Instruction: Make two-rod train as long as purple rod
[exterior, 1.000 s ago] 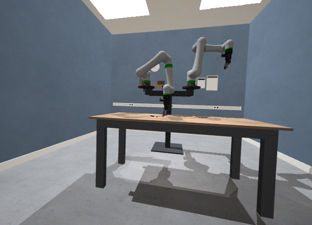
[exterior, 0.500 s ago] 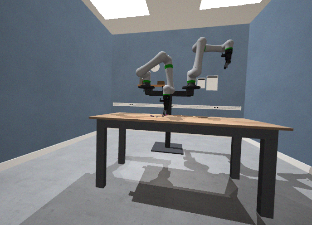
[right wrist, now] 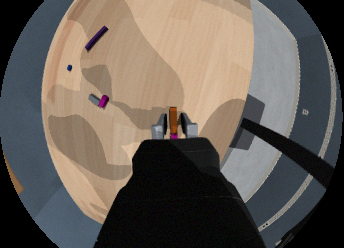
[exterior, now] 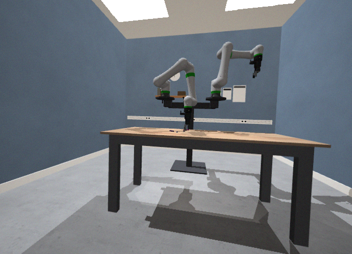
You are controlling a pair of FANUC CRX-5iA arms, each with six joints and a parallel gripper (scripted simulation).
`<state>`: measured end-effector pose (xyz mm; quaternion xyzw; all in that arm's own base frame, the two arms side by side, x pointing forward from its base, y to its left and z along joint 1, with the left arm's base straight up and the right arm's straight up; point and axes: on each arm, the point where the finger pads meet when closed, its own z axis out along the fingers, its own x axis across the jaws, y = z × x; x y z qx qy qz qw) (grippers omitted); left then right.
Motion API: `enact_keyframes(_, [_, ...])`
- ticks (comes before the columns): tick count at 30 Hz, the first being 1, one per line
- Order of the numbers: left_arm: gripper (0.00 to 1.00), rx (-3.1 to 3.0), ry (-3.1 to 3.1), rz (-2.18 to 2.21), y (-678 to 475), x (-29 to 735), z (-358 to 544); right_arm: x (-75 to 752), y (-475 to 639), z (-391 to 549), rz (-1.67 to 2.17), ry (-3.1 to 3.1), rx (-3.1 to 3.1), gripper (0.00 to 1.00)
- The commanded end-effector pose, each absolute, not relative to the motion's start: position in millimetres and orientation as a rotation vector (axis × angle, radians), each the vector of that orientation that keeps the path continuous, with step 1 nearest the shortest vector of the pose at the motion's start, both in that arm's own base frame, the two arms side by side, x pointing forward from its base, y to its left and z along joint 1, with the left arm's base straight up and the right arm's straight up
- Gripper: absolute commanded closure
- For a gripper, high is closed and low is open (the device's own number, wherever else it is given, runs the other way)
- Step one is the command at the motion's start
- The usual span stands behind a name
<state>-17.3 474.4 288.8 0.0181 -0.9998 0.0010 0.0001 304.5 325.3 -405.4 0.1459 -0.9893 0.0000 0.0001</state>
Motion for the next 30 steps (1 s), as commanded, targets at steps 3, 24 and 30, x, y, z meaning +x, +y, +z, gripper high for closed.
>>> enact_keyframes(3, [0.0, 0.057, -3.141, 0.0, 474.7, -17.2, 289.7, 305.0, 326.0, -404.8, -0.002, -3.109, 0.459, 0.46])
enact_keyframes(24, [0.0, 0.057, -3.141, 0.0, 474.7, -17.2, 289.7, 305.0, 326.0, -404.8, -0.002, -3.109, 0.459, 0.76])
enact_keyframes(30, [0.0, 0.057, -3.141, 0.0, 474.7, -17.2, 289.7, 305.0, 326.0, -404.8, -0.002, -3.109, 0.459, 0.76])
